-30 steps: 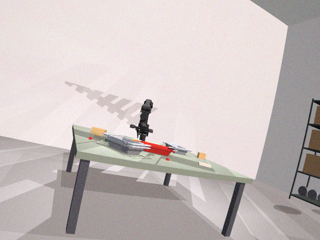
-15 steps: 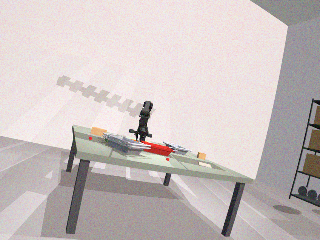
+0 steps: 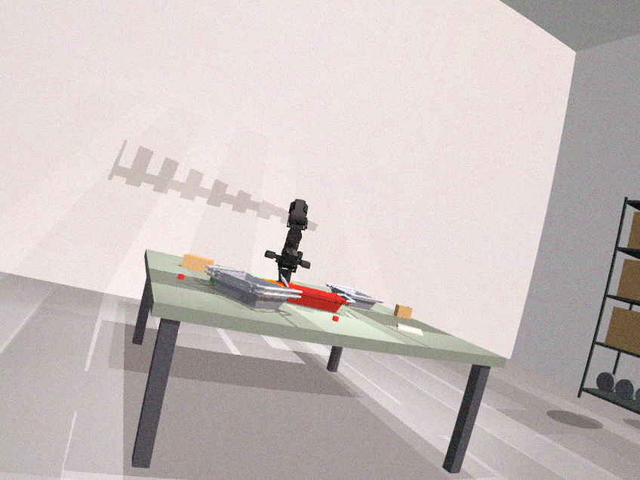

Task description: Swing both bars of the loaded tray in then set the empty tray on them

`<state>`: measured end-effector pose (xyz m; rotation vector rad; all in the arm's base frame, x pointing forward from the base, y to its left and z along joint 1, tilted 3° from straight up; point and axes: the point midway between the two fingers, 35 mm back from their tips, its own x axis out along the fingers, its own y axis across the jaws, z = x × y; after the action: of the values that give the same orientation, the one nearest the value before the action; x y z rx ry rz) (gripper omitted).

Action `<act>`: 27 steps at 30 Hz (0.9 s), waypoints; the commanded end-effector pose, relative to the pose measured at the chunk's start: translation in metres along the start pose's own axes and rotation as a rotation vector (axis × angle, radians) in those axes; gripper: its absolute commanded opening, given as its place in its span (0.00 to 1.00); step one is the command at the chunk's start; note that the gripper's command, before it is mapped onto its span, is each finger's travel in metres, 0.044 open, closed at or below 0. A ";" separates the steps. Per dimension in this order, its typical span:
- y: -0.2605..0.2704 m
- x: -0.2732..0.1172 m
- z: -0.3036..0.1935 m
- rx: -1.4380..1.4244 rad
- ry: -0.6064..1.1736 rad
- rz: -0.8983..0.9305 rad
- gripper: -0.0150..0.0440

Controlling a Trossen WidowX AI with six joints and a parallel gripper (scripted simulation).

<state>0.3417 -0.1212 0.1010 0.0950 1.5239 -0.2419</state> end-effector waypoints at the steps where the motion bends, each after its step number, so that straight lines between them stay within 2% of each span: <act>1: 0.022 0.000 0.002 -0.018 -0.002 0.032 0.40; 16: 0.058 0.019 0.002 -0.018 -0.002 0.035 0.40; 27: 0.051 -0.026 0.003 -0.018 -0.002 0.035 0.40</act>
<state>0.3553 -0.0682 0.1086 0.1086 1.5275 -0.1956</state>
